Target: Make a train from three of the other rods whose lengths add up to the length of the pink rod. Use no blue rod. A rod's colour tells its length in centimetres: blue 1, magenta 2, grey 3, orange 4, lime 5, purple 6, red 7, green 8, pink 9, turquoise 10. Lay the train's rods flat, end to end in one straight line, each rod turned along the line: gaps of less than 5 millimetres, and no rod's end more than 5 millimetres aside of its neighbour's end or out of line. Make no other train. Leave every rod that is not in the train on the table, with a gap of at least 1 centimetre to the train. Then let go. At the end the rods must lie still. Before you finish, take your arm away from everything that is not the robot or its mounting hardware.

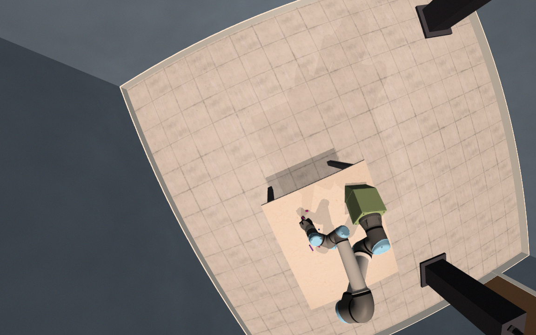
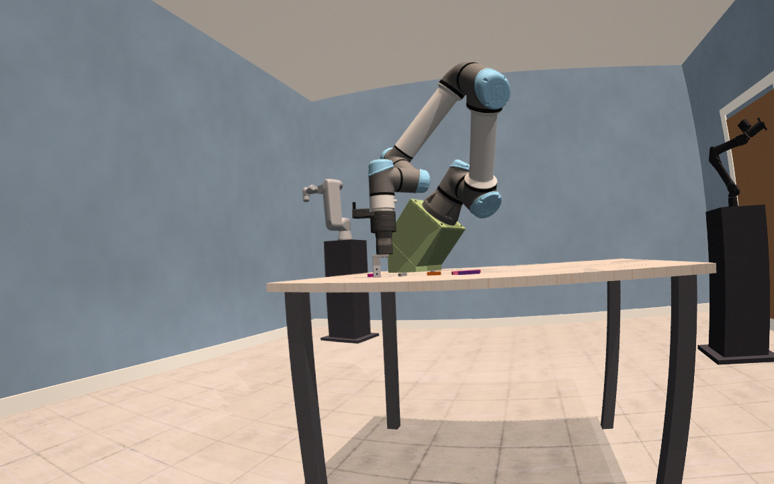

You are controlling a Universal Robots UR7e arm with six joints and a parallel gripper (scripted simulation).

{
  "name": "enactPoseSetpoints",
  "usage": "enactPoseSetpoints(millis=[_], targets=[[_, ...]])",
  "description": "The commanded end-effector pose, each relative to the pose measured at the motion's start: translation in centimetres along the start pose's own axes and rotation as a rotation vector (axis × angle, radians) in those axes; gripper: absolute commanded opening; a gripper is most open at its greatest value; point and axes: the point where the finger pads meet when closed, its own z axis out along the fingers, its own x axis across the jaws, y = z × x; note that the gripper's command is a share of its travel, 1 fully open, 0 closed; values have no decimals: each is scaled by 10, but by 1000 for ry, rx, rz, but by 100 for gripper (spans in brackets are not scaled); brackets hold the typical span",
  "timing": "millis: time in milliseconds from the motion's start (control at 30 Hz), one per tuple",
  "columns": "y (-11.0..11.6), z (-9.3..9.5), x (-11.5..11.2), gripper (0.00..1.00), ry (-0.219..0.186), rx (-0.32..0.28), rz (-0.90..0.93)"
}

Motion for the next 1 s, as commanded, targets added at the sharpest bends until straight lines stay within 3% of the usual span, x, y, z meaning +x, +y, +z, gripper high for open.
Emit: enactPoseSetpoints(millis=[0, 667, 700, 967], targets=[[0, 0, 0, 24, -1, 1, 0], [0, 0, 0, 24, -1, 1, 0], [0, 0, 0, 30, -1, 1, 0], [0, 0, 0, 42, -1, 1, 0]])
